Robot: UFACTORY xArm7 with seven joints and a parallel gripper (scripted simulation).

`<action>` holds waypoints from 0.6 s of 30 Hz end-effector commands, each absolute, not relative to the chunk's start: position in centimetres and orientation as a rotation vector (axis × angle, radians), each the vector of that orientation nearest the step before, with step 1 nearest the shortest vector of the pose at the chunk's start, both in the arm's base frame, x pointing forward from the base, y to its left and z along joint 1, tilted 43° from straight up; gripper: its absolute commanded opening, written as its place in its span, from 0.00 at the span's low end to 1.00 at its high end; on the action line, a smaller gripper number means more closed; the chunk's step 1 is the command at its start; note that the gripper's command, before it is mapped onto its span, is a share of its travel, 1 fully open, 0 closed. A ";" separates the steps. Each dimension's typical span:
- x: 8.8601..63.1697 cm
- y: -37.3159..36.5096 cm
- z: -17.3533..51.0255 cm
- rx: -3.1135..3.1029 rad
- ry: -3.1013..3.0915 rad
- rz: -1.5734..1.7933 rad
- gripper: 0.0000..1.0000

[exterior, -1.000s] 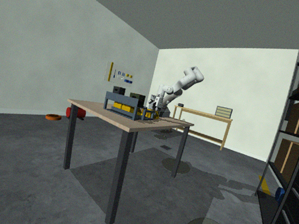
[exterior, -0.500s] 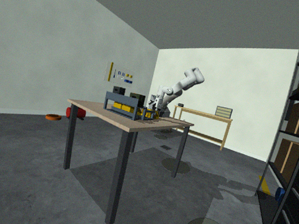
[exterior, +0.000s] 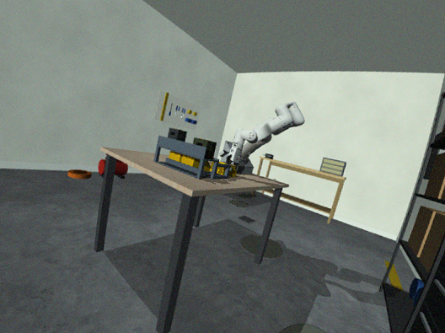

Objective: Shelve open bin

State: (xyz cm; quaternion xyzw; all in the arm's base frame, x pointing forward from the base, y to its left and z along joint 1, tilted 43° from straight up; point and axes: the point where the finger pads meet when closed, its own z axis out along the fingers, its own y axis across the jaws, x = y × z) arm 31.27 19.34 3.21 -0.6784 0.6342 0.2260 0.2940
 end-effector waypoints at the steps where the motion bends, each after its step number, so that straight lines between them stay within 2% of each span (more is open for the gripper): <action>1: 31.4 19.3 3.2 -1.802 1.689 0.599 1.00; 18: 31.4 19.6 2.9 -1.802 1.689 0.599 1.00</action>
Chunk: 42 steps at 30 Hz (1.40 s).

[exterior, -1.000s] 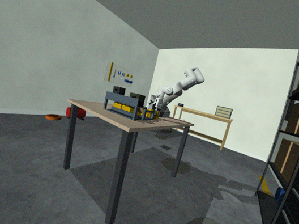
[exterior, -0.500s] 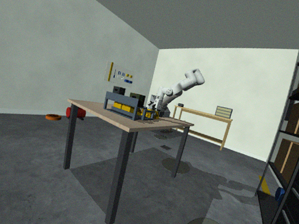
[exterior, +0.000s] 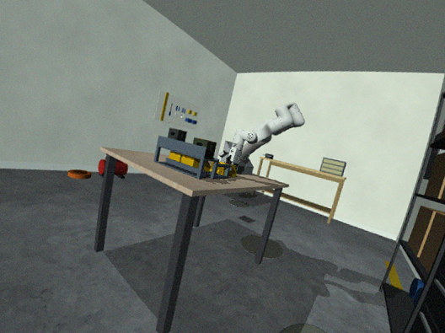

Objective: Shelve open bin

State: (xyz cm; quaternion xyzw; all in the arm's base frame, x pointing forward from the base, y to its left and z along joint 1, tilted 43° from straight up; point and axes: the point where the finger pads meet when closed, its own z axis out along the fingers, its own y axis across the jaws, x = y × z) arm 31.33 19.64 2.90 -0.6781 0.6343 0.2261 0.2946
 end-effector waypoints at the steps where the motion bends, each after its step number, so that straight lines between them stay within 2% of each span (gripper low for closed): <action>1: 31.4 19.6 2.9 -1.802 1.689 0.599 1.00; 23: 31.4 19.5 3.0 -1.802 1.689 0.599 1.00; 24: 31.4 19.5 3.0 -1.802 1.689 0.599 0.00; 42: 31.4 19.5 3.0 -1.802 1.689 0.599 0.00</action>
